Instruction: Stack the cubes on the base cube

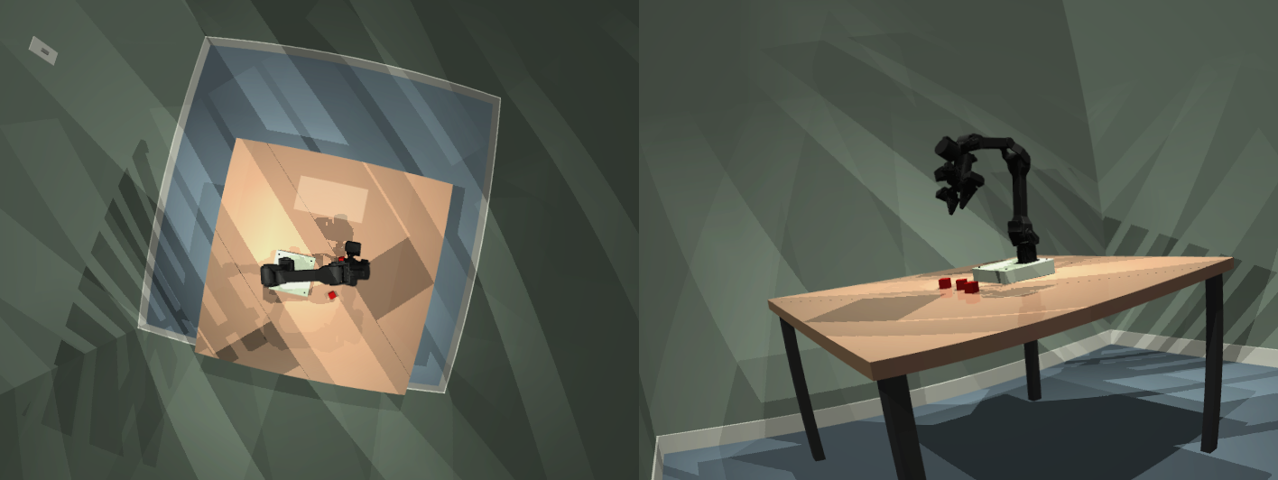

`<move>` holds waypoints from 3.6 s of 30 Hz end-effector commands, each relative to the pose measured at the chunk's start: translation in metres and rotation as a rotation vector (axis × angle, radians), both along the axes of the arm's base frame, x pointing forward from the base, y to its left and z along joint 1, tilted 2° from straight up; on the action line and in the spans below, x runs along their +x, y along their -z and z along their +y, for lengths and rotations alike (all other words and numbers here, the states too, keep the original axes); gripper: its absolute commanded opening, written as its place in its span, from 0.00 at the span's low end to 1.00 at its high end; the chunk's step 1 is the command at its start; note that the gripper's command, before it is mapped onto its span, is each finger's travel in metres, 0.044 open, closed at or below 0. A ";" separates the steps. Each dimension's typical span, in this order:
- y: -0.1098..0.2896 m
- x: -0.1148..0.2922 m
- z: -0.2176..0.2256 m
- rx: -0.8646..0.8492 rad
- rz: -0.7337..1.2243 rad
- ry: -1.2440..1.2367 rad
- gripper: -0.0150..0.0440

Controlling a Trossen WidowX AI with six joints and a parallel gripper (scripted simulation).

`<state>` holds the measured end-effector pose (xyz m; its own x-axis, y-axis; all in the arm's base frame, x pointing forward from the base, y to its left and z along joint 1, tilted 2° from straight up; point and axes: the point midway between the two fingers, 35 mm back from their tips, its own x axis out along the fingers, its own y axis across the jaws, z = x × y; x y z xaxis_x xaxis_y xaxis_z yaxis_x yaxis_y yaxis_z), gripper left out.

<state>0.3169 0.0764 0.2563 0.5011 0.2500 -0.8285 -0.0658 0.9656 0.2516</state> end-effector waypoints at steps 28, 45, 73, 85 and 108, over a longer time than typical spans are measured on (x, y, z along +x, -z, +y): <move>0.132 -0.054 -0.222 0.033 0.560 0.928 0.70; 0.197 -0.050 -0.222 0.033 0.560 0.928 0.70; 0.241 -0.048 -0.222 0.034 0.560 0.928 0.70; 0.240 -0.048 -0.222 0.034 0.560 0.928 0.43; 0.168 -0.047 -0.224 0.033 0.559 0.928 0.43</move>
<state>0.2693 -0.1462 0.0733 0.0505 0.0047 -0.9987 0.8196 0.5713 0.0442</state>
